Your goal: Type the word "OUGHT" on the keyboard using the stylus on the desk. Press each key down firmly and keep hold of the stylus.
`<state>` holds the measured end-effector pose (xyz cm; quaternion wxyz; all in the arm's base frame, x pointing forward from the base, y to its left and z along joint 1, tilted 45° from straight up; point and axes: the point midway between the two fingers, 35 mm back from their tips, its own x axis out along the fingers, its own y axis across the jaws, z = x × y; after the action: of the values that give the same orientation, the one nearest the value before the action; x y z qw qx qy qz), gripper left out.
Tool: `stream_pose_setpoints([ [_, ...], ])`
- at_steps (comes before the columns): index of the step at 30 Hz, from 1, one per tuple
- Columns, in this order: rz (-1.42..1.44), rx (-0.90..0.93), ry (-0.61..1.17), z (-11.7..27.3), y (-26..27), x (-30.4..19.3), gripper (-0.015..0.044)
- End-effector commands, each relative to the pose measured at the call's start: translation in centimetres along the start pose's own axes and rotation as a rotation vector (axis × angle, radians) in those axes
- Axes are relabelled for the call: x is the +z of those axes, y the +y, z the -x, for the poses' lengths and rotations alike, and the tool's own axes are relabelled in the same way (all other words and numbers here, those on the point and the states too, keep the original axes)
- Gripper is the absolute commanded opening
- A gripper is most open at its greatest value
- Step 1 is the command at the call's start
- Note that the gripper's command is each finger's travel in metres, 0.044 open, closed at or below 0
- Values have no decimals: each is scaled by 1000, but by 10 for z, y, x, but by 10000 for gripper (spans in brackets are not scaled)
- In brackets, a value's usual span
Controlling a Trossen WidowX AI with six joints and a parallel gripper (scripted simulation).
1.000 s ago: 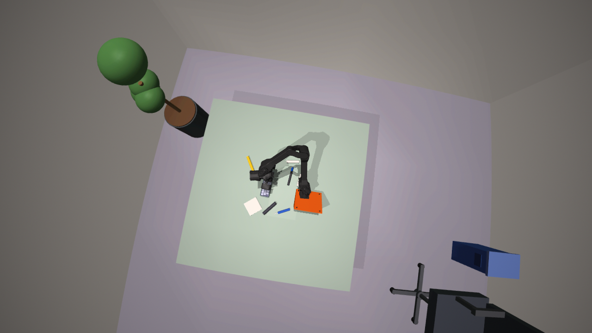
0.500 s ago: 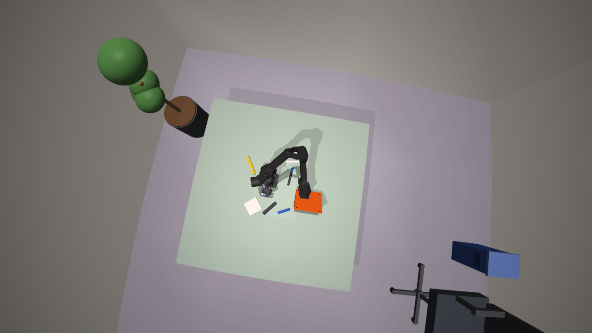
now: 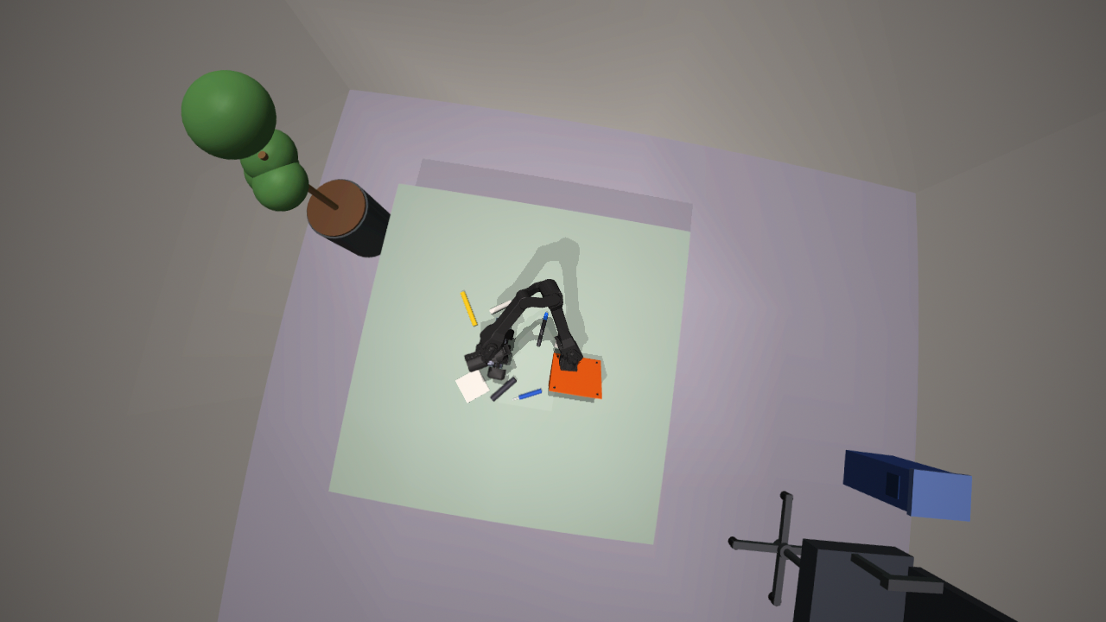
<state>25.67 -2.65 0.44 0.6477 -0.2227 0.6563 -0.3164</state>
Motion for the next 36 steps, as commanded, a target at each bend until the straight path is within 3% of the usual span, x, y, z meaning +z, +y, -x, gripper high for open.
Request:
stream_pose_setpoints([
  [1,-6,5,0,10,2,1,0],
  [5,-6,6,1,58,2,1,0],
  [15,-1,8,-13,55,3,2,0],
  [18,2,9,-7,55,5,2,79],
  [21,89,9,63,53,31,-5,150],
  [36,484,-115,509,23,160,-91,150],
])
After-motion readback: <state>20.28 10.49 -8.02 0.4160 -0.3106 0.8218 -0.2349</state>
